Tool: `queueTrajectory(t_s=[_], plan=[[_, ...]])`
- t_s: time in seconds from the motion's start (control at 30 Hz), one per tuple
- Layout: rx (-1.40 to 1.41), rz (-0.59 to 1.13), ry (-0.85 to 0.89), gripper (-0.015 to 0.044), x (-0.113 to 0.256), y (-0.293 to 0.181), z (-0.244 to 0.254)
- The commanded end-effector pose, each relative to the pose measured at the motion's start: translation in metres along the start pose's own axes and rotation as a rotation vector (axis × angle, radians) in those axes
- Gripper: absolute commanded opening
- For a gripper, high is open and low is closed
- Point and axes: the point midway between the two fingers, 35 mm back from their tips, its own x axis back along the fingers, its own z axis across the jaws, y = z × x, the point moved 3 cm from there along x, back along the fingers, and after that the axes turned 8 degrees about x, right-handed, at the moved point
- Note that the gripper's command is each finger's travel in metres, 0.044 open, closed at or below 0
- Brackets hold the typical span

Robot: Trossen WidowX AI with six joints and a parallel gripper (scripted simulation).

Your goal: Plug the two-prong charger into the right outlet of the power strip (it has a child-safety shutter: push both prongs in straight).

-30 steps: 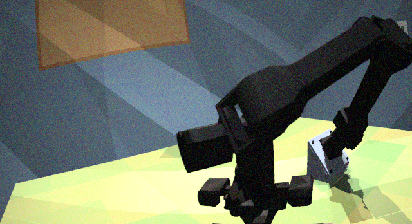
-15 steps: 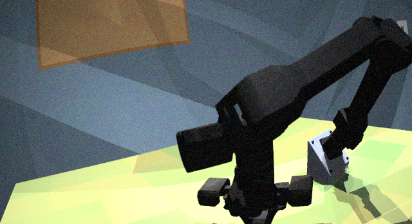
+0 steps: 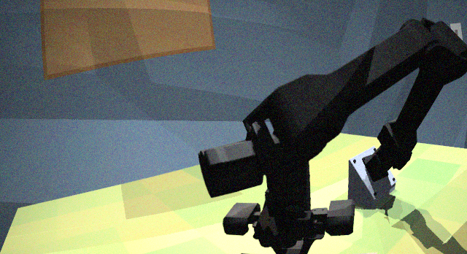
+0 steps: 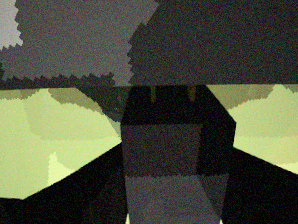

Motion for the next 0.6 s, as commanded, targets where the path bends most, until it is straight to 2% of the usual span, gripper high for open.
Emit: queueTrajectory(t_s=[0.0, 0.57], plan=[[-0.004, -0.004, 0.001, 0.0000, 0.0008, 0.0024, -0.0002], [-0.004, -0.005, 0.001, 0.0000, 0.0015, 0.0069, -0.0008]])
